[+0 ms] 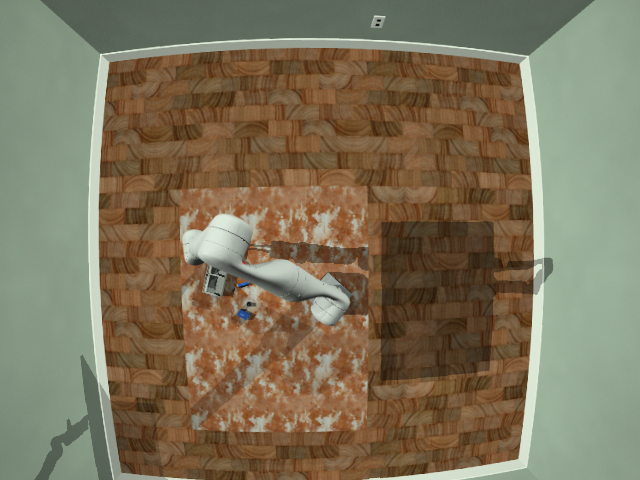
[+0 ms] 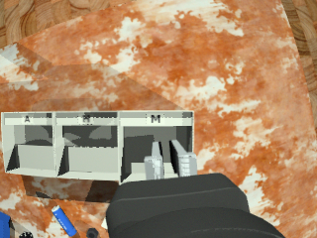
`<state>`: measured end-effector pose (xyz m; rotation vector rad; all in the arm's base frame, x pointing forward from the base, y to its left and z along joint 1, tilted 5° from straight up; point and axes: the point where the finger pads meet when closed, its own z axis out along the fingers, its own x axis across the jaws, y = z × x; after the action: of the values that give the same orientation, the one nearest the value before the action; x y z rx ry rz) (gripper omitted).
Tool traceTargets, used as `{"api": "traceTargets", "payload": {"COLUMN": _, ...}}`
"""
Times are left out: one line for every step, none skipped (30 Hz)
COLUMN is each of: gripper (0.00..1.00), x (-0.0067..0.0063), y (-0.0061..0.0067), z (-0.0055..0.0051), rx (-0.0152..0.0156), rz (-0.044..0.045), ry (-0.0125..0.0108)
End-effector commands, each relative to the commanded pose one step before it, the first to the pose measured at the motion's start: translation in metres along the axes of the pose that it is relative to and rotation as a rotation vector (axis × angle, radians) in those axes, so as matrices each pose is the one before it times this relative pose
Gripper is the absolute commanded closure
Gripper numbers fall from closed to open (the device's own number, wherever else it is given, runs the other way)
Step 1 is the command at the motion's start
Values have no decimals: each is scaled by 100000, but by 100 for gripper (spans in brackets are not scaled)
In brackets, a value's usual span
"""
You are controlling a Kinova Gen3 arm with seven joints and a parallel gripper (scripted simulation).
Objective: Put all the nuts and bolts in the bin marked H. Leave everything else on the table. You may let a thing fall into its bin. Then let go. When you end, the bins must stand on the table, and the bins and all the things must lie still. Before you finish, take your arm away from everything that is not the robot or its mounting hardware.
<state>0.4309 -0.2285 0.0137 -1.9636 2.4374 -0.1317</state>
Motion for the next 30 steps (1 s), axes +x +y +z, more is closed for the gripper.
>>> {"api": "traceTargets", "payload": {"gripper": 69, "x": -166, "y": 116, "z": 1052, "rx": -263, "rz": -135, "ry": 23}}
{"api": "traceTargets", "payload": {"gripper": 69, "x": -1, "y": -1, "z": 265, "rx": 3, "rz": -2, "ry": -3}}
{"api": "traceTargets", "payload": {"gripper": 69, "x": 2, "y": -12, "z": 262, "rx": 21, "rz": 3, "ry": 1}}
{"api": "traceTargets", "payload": {"gripper": 69, "x": 2, "y": -14, "z": 262, "rx": 24, "rz": 4, "ry": 2}}
{"api": "traceTargets", "payload": {"gripper": 69, "x": 1, "y": -10, "z": 263, "rx": 19, "rz": 3, "ry": 0}}
{"api": "traceTargets", "payload": {"gripper": 69, "x": 0, "y": -6, "z": 264, "rx": 12, "rz": 1, "ry": -1}}
{"api": "traceTargets", "payload": {"gripper": 69, "x": 0, "y": -4, "z": 265, "rx": 9, "rz": 0, "ry": -2}}
{"api": "traceTargets", "payload": {"gripper": 69, "x": 0, "y": -4, "z": 265, "rx": 8, "rz": -1, "ry": -2}}
{"api": "traceTargets", "payload": {"gripper": 69, "x": 0, "y": -5, "z": 265, "rx": 10, "rz": 0, "ry": -1}}
{"api": "traceTargets", "payload": {"gripper": 69, "x": 1, "y": -7, "z": 264, "rx": 13, "rz": 1, "ry": 0}}
{"api": "traceTargets", "payload": {"gripper": 69, "x": 1, "y": -9, "z": 264, "rx": 16, "rz": 2, "ry": 0}}
{"api": "traceTargets", "payload": {"gripper": 69, "x": 0, "y": 0, "z": 0, "rx": 0, "rz": 0, "ry": 0}}
{"api": "traceTargets", "payload": {"gripper": 69, "x": 0, "y": 0, "z": 0, "rx": 0, "rz": 0, "ry": 0}}
{"api": "traceTargets", "payload": {"gripper": 69, "x": 1, "y": -9, "z": 264, "rx": 18, "rz": 2, "ry": 2}}
{"api": "traceTargets", "payload": {"gripper": 69, "x": 3, "y": -14, "z": 262, "rx": 23, "rz": 4, "ry": 2}}
{"api": "traceTargets", "payload": {"gripper": 69, "x": 4, "y": -17, "z": 262, "rx": 29, "rz": 5, "ry": 4}}
{"api": "traceTargets", "payload": {"gripper": 69, "x": 5, "y": -20, "z": 261, "rx": 34, "rz": 6, "ry": 5}}
{"api": "traceTargets", "payload": {"gripper": 69, "x": 6, "y": -24, "z": 260, "rx": 40, "rz": 8, "ry": 7}}
{"api": "traceTargets", "payload": {"gripper": 69, "x": 7, "y": -27, "z": 260, "rx": 46, "rz": 9, "ry": 8}}
{"api": "traceTargets", "payload": {"gripper": 69, "x": 1, "y": -6, "z": 72, "rx": 12, "rz": 2, "ry": 2}}
{"api": "traceTargets", "payload": {"gripper": 69, "x": -2, "y": 5, "z": 1, "rx": -7, "rz": -2, "ry": -1}}
{"api": "traceTargets", "payload": {"gripper": 69, "x": -26, "y": -3, "z": -2, "rx": 4, "rz": 13, "ry": -45}}
{"api": "traceTargets", "payload": {"gripper": 69, "x": -88, "y": 100, "z": -3, "rx": -341, "rz": -236, "ry": -92}}
{"api": "traceTargets", "payload": {"gripper": 69, "x": -41, "y": 50, "z": -6, "rx": -152, "rz": -120, "ry": -55}}
{"api": "traceTargets", "payload": {"gripper": 69, "x": -2, "y": -4, "z": 1, "rx": 7, "rz": 3, "ry": -12}}
{"api": "traceTargets", "payload": {"gripper": 69, "x": 104, "y": 46, "z": -108, "rx": 23, "rz": 155, "ry": 9}}
{"api": "traceTargets", "payload": {"gripper": 69, "x": 0, "y": 0, "z": 0, "rx": 0, "rz": 0, "ry": 0}}
{"api": "traceTargets", "payload": {"gripper": 69, "x": 0, "y": 0, "z": 0, "rx": 0, "rz": 0, "ry": 0}}
{"api": "traceTargets", "payload": {"gripper": 69, "x": 0, "y": 0, "z": 0, "rx": 0, "rz": 0, "ry": 0}}
{"api": "traceTargets", "payload": {"gripper": 69, "x": 0, "y": 0, "z": 0, "rx": 0, "rz": 0, "ry": 0}}
